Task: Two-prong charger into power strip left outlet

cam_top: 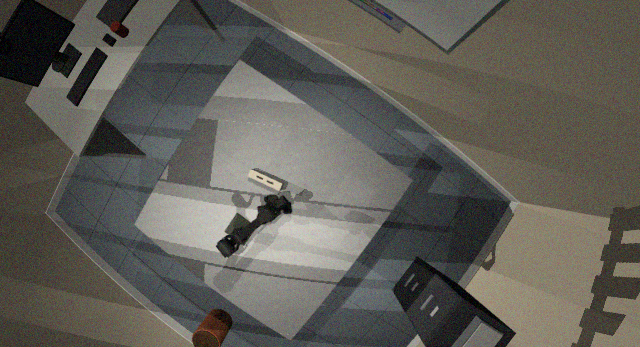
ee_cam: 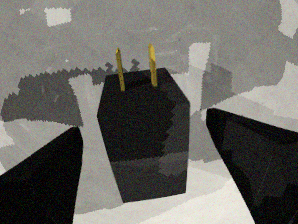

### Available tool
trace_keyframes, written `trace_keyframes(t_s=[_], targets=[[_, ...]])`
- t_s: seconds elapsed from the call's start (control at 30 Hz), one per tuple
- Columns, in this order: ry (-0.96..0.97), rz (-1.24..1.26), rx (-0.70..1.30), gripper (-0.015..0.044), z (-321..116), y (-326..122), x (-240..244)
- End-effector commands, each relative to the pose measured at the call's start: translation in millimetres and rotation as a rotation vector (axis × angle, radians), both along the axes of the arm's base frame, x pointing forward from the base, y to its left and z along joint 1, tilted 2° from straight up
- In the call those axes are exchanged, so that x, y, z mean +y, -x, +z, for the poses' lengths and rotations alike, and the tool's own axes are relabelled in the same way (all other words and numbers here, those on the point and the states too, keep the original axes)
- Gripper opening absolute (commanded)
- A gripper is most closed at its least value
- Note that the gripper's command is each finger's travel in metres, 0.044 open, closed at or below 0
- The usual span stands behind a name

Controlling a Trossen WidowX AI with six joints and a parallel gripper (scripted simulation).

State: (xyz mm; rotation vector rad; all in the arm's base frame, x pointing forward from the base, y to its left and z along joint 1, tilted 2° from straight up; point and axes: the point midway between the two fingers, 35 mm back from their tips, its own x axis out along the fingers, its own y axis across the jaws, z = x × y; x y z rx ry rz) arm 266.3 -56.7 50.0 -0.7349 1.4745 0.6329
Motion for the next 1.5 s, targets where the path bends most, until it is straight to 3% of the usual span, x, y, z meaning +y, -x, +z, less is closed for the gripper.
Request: trace_keyframes(t_s=[0.0,0.17,0.33,0.43,0.87,1.47], targets=[[0.0,0.0,-0.002,0.023,0.8,-0.3,0.0],[0.0,0.0,-0.002,0.0099,0.8,-0.3,0.0],[0.0,0.0,-0.002,0.0065,0.8,-0.3,0.0],[0.0,0.0,-0.001,0.0,4.8,-0.5,-0.1],[-0.003,0.006,0.001,0.0,55.8,5.2,0.1],[-0.015,-0.084,-0.004,0.0,48.4,4.4,25.6]])
